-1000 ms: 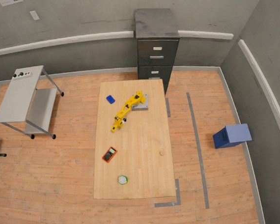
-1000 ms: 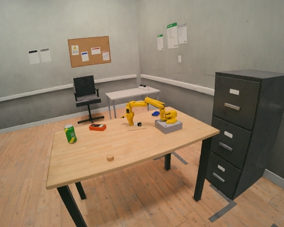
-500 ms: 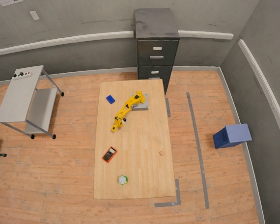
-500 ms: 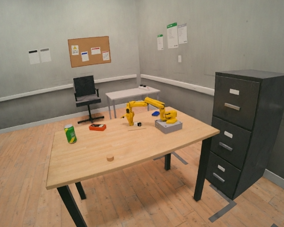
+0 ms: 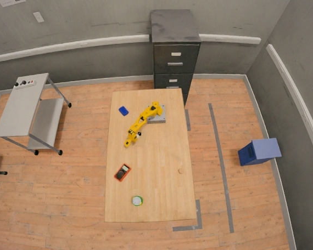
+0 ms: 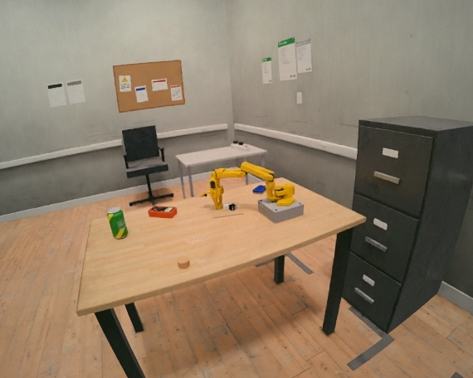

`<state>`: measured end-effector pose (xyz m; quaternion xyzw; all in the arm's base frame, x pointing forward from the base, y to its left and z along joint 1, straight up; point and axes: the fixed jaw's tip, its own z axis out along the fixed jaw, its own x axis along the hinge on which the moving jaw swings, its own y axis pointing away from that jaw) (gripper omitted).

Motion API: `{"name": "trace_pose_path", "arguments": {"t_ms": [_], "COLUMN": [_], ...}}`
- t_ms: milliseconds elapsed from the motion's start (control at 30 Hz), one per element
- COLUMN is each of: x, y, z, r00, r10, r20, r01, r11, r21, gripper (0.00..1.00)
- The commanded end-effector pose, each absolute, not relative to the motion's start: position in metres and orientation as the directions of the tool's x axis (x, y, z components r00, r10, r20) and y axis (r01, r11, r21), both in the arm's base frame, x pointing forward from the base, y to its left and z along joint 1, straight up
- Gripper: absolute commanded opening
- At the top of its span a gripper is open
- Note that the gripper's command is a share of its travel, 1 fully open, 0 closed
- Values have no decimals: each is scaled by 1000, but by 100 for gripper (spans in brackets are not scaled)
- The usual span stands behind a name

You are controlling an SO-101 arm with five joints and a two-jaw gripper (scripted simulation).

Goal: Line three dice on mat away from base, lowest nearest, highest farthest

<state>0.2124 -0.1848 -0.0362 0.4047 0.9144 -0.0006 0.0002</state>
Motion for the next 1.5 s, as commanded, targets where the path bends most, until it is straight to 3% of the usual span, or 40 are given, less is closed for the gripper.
{"name": "trace_pose_path", "arguments": {"t_ms": [0, 267, 700, 1467], "x": [210, 210, 210, 220], "y": [-185, -185, -186, -195], "z": [-40, -40, -37, 20], "r00": [-663, -663, -663, -655], "r10": [749, 749, 749, 746], "r20": [9, 9, 6, -119], "r01": [749, 749, 749, 751], "r11": [663, 663, 663, 660], "r21": [-1, -1, -1, 12], "gripper": [26, 32, 33, 33]}}
